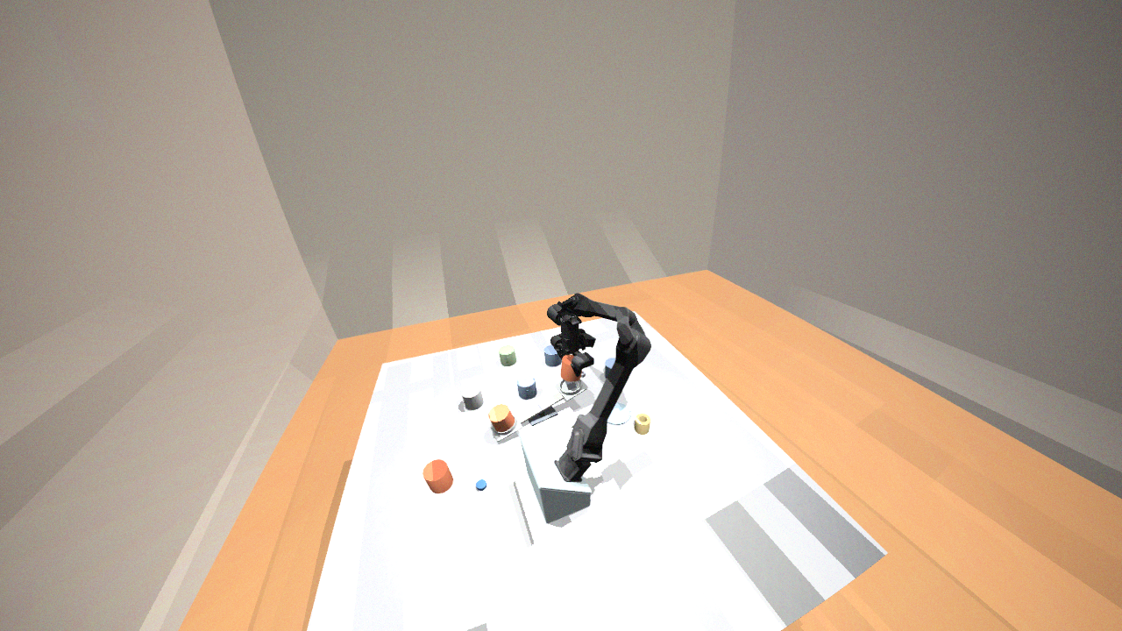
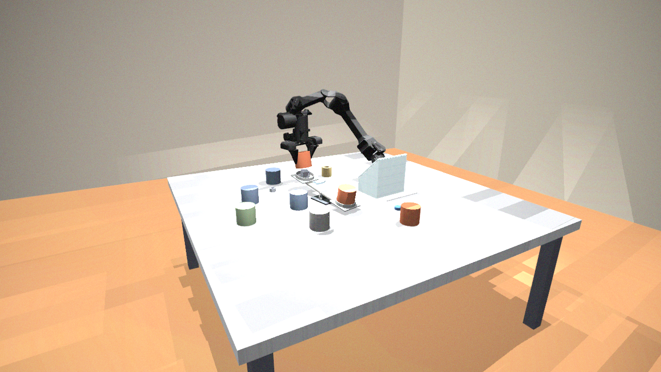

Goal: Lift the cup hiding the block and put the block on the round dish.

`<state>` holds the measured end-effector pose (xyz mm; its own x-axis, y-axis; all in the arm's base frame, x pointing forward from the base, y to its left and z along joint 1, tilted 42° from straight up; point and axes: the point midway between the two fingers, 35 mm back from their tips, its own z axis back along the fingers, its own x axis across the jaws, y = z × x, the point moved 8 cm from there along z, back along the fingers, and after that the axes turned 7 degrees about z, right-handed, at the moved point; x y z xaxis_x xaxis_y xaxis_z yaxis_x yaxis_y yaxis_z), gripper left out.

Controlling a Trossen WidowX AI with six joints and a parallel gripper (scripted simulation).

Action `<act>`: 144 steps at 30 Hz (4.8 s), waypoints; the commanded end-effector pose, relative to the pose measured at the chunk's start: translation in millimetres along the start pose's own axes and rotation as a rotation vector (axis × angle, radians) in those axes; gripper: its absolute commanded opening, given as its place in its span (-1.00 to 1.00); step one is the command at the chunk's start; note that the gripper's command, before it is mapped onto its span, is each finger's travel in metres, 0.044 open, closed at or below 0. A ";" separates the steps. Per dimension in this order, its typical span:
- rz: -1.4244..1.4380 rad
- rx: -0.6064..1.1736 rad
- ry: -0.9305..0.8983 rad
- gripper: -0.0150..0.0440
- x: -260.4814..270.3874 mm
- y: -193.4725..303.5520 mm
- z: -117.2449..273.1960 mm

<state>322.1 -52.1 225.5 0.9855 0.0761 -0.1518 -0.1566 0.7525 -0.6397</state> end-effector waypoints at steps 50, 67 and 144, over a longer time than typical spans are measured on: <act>0.001 -0.007 0.002 -0.49 -5.4 0.6 33.4; 0.001 -0.007 0.002 -0.49 -5.4 0.6 33.4; 0.000 -0.030 0.001 -0.49 -257.2 -72.3 -102.1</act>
<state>73.3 -190.5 237.4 0.9863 0.0684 -0.1502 -0.1520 0.7311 -0.6652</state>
